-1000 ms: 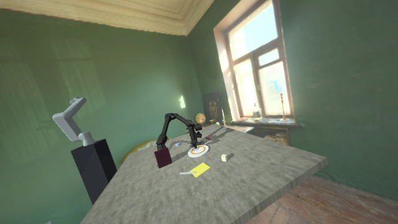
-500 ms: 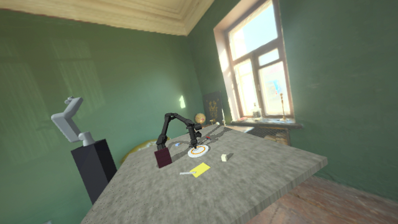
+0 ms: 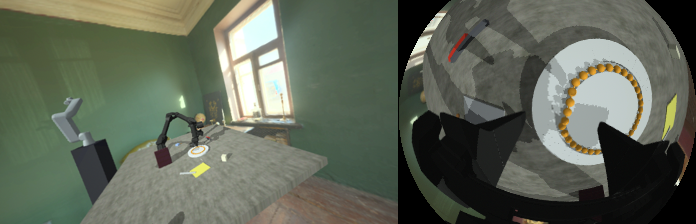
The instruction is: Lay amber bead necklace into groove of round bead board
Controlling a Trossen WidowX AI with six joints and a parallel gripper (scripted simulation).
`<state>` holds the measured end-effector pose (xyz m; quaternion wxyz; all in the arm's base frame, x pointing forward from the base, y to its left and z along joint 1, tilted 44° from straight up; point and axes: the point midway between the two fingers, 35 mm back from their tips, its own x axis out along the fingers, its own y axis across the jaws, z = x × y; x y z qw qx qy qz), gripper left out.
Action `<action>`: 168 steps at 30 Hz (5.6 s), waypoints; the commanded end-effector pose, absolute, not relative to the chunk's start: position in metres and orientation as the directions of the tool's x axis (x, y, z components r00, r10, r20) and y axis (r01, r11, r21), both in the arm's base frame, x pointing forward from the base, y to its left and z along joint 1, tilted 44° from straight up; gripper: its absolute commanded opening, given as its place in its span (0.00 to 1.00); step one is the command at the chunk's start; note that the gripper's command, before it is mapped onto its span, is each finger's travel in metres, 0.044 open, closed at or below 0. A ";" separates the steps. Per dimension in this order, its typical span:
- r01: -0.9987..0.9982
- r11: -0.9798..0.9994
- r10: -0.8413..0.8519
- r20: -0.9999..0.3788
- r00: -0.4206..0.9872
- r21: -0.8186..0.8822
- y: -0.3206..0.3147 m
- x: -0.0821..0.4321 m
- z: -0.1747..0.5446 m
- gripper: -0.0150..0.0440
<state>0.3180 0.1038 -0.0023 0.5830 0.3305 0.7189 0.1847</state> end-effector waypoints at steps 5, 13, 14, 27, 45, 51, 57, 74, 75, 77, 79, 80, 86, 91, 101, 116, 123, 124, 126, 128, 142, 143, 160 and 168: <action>0.393 0.691 0.687 -0.720 -0.098 0.606 0.085 0.343 0.000 0.46; 0.393 0.691 0.687 -0.720 -0.098 0.606 0.096 0.341 -0.011 0.46; 0.393 0.691 0.687 -0.720 -0.098 0.606 0.096 0.341 -0.012 0.46; 0.387 0.691 0.688 -0.720 -0.094 0.610 0.102 0.342 -0.016 0.46; 0.385 0.695 0.684 -0.723 -0.096 0.607 0.111 0.340 -0.027 0.28; 0.385 0.695 0.684 -0.723 -0.096 0.607 0.111 0.340 -0.027 0.25; 0.385 0.695 0.684 -0.723 -0.096 0.607 0.111 0.340 -0.027 0.25; 0.385 0.695 0.684 -0.723 -0.096 0.607 0.111 0.340 -0.027 0.25; 0.385 0.695 0.684 -0.723 -0.096 0.607 0.111 0.340 -0.027 0.25; 0.385 0.695 0.684 -0.723 -0.096 0.607 0.111 0.340 -0.027 0.25; 0.385 0.695 0.684 -0.723 -0.096 0.607 0.111 0.340 -0.027 0.25; 0.385 0.695 0.684 -0.723 -0.096 0.607 0.111 0.340 -0.027 0.25; 0.385 0.695 0.684 -0.723 -0.096 0.607 0.111 0.340 -0.027 0.25; 0.385 0.695 0.685 -0.723 -0.096 0.607 0.111 0.340 -0.026 0.25; 0.393 0.691 0.688 -0.719 -0.098 0.607 0.109 0.342 -0.020 0.25; 0.387 0.694 0.686 -0.721 -0.097 0.608 0.113 0.342 -0.024 0.43; 0.387 0.694 0.686 -0.721 -0.097 0.608 0.113 0.342 -0.024 0.74; 0.387 0.694 0.686 -0.721 -0.097 0.608 0.113 0.342 -0.024 0.79; 0.389 0.693 0.687 -0.720 -0.097 0.608 0.112 0.342 -0.023 0.88; 0.393 0.691 0.688 -0.719 -0.098 0.607 0.110 0.342 -0.020 0.97; 0.393 0.691 0.688 -0.719 -0.098 0.607 0.109 0.341 -0.020 1.00; 0.393 0.691 0.688 -0.719 -0.098 0.607 0.109 0.341 -0.020 1.00; 0.393 0.691 0.688 -0.719 -0.098 0.607 0.109 0.341 -0.020 1.00; 0.393 0.691 0.688 -0.719 -0.098 0.607 0.109 0.341 -0.020 1.00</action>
